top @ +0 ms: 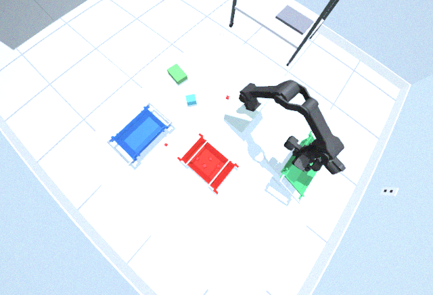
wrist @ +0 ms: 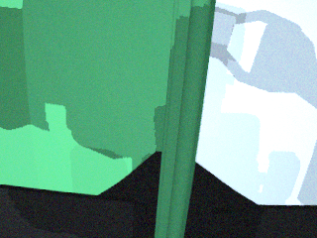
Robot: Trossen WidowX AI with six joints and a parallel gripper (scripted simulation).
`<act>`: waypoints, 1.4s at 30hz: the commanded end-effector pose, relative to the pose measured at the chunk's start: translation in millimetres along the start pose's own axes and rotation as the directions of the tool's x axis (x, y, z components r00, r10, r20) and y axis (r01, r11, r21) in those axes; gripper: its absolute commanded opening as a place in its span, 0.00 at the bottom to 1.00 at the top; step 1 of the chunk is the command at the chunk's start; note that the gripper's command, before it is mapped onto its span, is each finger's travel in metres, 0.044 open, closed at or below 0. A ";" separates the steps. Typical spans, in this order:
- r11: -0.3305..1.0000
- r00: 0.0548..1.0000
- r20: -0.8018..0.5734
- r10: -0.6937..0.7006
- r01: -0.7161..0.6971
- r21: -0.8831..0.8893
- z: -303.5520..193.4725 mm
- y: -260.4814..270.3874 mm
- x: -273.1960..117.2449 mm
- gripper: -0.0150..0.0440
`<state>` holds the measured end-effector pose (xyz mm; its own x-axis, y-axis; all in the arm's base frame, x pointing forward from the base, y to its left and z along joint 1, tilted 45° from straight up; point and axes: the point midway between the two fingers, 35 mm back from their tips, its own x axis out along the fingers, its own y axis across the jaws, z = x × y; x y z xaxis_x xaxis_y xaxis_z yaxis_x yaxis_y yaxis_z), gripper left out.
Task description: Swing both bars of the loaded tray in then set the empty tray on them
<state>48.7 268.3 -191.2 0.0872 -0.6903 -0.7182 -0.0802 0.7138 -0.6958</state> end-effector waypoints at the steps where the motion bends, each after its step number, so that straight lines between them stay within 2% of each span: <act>1: 1.000 1.000 -0.002 0.022 -0.022 0.008 0.4 4.3 -5.9 0.25; 20: 1.000 1.000 -0.003 0.024 -0.024 0.018 2.9 3.3 -6.9 0.25; 42: 0.933 0.997 -0.002 0.076 -0.070 0.352 86.1 -40.5 -31.7 0.25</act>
<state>120.3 264.7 -153.8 0.0636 -0.6637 -0.7453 0.2119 0.7387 -0.6398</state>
